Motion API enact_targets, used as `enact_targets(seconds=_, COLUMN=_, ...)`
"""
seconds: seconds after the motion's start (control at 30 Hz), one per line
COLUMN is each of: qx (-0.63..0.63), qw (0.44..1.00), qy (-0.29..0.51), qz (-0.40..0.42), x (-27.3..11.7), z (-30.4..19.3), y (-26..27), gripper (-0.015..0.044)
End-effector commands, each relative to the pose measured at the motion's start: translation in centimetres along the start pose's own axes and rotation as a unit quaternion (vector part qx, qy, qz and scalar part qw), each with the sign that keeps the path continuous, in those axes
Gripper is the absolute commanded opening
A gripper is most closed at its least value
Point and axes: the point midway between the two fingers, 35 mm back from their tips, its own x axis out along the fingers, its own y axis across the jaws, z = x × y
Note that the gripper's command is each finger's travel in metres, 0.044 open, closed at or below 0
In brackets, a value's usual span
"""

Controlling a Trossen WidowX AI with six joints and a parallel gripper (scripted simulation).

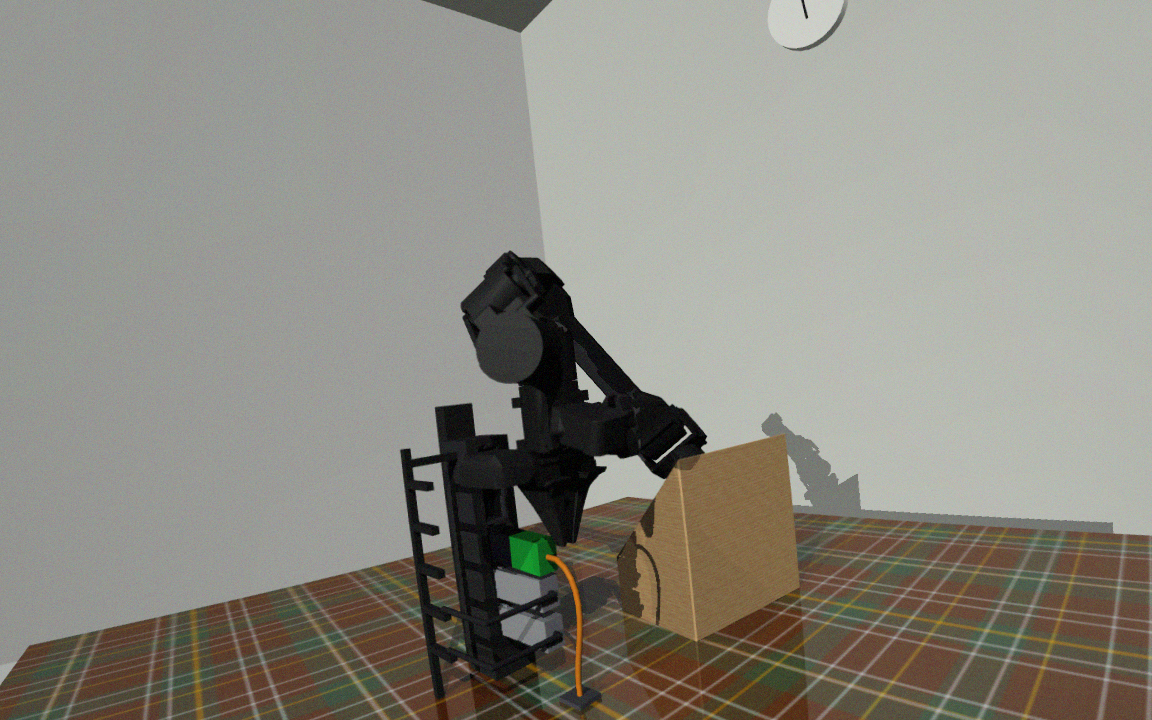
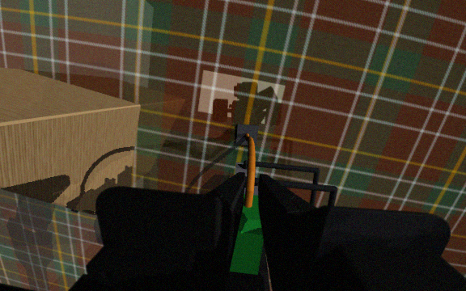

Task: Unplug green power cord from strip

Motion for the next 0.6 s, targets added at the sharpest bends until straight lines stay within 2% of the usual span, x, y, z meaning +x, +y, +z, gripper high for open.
enact_targets(seconds=0.0, qx=0.002, qw=1.000, qy=0.000, qz=0.002, x=0.13, z=-0.20, y=-0.02, gripper=0.0131)
enact_targets(seconds=0.03, qx=0.002, qw=1.000, qy=0.000, qz=0.002, x=0.13, z=-0.20, y=-0.02, gripper=0.0157)
enact_targets(seconds=0.07, qx=0.002, qw=1.000, qy=0.000, qz=0.002, x=0.13, z=-0.20, y=-0.02, gripper=0.0160)
enact_targets(seconds=0.57, qx=0.003, qw=1.000, qy=0.002, qz=0.004, x=-0.44, z=-0.32, y=-0.04, gripper=0.0160)
